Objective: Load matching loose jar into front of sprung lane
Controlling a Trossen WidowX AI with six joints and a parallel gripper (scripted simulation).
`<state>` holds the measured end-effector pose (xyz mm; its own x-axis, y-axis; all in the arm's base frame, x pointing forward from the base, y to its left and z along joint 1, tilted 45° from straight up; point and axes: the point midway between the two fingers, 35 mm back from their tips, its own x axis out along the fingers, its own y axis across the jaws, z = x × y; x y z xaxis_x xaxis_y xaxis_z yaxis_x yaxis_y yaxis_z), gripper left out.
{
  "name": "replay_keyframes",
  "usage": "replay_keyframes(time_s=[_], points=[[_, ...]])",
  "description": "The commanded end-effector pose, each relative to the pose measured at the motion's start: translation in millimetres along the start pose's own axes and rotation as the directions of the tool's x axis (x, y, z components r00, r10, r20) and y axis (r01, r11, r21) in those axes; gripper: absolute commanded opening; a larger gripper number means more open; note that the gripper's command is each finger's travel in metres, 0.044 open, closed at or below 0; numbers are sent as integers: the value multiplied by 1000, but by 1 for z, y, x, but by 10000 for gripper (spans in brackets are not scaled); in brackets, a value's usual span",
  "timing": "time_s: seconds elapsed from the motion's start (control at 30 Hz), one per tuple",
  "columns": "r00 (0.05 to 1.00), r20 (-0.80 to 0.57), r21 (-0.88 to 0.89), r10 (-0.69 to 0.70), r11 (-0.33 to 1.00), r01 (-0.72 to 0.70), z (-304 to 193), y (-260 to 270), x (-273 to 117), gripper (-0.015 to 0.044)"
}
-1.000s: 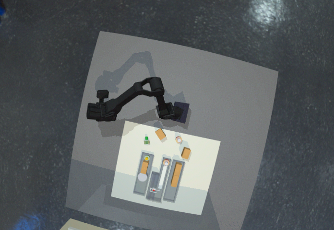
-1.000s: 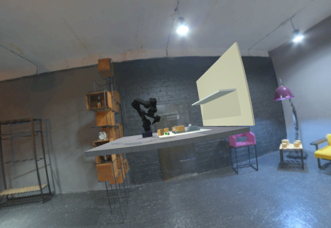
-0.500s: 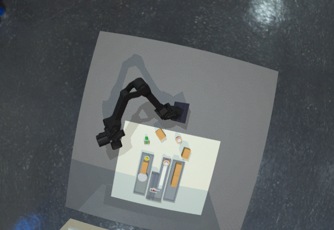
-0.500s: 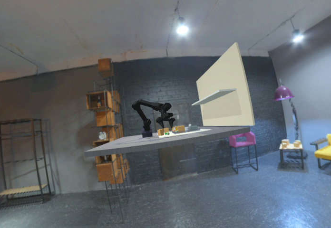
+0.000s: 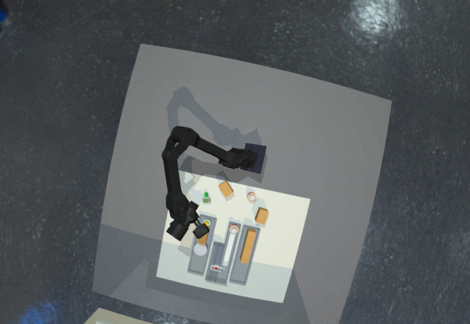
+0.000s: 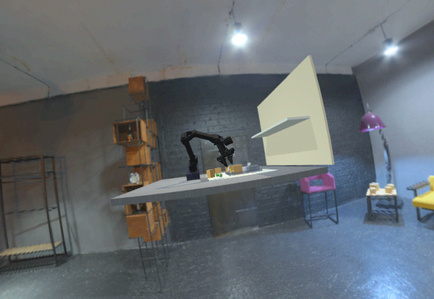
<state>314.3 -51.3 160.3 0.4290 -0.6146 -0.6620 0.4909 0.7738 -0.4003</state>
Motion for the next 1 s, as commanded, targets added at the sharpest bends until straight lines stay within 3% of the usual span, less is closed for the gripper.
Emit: replay_keyframes(time_s=[0.0, 0.27, 0.5, 0.97], points=[[993, -100, -123, 63, 990, -76, -44, 53, -6, 440], [966, -258, -407, 21, 904, -129, -153, 112, -35, 440], [956, -251, -637, -152, 769, -45, -243, 104, -60, 440], [956, -239, -656, -171, 754, -29, -252, 97, -44, 440]])
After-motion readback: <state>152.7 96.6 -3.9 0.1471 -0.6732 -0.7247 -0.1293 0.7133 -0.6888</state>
